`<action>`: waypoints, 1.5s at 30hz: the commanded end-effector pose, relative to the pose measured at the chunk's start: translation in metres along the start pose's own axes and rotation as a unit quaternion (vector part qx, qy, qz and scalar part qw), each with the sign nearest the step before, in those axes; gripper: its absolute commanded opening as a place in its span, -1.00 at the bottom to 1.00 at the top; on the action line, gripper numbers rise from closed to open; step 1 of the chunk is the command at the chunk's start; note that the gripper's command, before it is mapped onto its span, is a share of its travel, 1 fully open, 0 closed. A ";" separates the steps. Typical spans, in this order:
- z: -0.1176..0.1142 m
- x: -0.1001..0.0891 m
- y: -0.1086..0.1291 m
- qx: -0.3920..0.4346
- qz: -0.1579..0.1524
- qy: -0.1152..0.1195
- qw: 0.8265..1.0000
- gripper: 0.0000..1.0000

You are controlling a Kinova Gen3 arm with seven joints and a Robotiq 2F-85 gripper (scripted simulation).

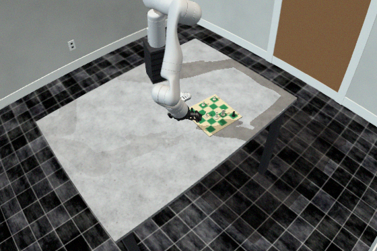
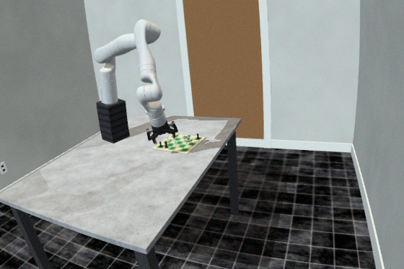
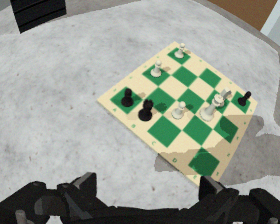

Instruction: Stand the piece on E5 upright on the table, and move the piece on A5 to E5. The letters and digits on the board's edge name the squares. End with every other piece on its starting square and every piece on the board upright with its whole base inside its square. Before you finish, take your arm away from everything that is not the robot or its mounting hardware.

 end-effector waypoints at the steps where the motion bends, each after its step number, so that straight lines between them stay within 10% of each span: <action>1: 0.044 0.006 0.022 -0.074 -0.011 0.025 0.997 1.00; 13: 0.112 0.030 0.069 -0.331 -0.060 0.125 0.933 1.00; 32: 0.206 0.056 0.161 -0.659 -0.105 0.226 0.710 1.00; 45: 0.212 0.058 0.170 -0.681 -0.108 0.232 0.687 1.00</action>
Point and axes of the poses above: the point where the finger pads meet when closed, its own x axis out along the fingers, its own z axis across the jaws, y = z × x, the point moved 3 cm from there along -x, back along the fingers, and after that the axes turned 3 degrees about -x, right-handed, at the moved point
